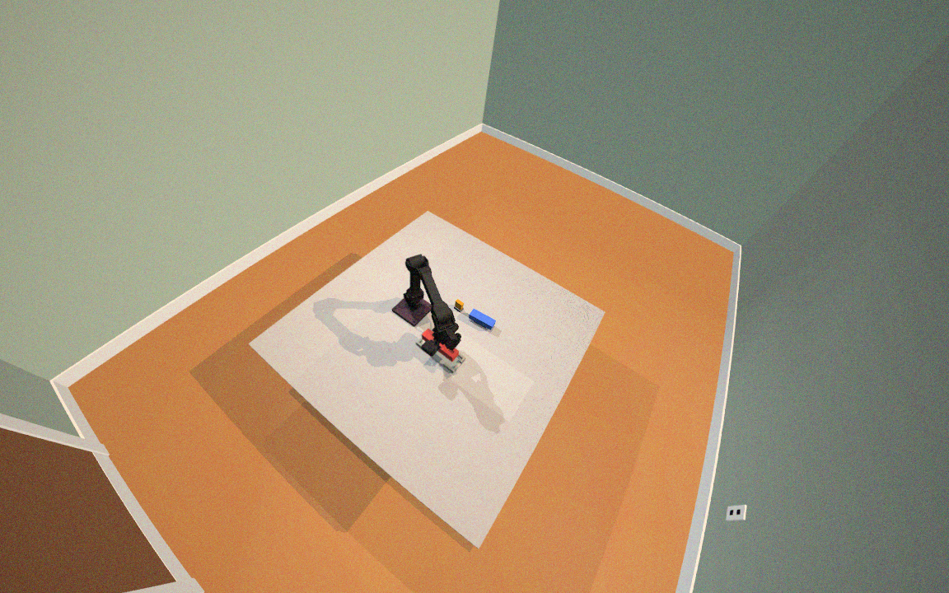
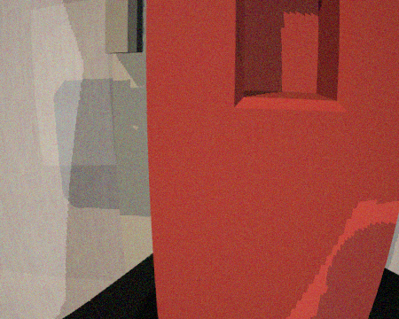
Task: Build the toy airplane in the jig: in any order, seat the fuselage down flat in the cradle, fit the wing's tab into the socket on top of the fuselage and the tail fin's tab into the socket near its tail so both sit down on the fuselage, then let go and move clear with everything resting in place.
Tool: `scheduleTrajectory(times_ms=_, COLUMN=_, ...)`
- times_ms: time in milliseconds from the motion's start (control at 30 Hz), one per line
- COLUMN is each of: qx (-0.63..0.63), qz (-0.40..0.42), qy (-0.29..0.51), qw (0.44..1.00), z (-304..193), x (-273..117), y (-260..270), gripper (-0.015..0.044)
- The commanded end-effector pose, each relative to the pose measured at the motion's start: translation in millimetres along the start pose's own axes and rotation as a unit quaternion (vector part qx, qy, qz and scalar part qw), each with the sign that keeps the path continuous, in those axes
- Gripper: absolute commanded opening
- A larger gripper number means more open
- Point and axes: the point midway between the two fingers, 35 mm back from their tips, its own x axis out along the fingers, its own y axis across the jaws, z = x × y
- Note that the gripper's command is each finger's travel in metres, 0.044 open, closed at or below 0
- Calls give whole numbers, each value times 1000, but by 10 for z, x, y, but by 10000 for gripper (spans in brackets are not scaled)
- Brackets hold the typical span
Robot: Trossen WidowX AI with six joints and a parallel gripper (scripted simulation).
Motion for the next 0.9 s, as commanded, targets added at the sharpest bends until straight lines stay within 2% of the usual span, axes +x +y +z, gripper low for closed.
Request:
scheduleTrajectory(times_ms=0, qx=-2, qz=-1, qy=0, qw=1000, z=0, x=2, y=-5, gripper=196)
scheduleTrajectory(times_ms=867, qx=-2, qz=-1, qy=0, qw=1000, z=4, x=319, y=-11, gripper=196)
